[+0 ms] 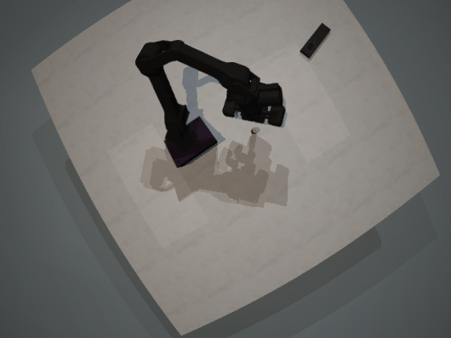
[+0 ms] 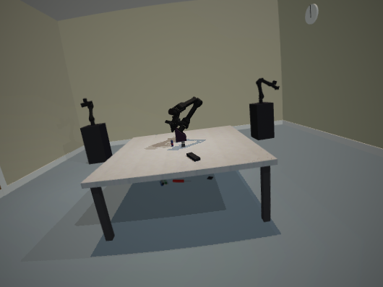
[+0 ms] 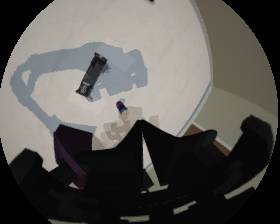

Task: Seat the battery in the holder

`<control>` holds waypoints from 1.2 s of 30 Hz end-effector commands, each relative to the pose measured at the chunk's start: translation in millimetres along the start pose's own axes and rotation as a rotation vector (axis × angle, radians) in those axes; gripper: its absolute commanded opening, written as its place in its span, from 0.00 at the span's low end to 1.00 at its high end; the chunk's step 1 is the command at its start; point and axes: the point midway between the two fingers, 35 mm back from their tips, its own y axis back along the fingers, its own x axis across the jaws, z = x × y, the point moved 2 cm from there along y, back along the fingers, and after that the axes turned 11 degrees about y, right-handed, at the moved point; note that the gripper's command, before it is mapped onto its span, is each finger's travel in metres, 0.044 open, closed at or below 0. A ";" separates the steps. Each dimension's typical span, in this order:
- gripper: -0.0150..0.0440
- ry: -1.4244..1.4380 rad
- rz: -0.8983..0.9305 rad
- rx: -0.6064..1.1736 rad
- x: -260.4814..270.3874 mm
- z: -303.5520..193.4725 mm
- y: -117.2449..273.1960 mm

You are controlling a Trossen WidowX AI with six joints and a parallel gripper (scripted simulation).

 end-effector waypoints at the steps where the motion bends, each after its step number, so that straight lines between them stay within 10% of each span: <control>1: 0.25 0.011 0.325 -0.230 32.9 -28.7 -11.4; 36: 0.25 0.012 0.325 -0.232 42.2 -12.0 -90.2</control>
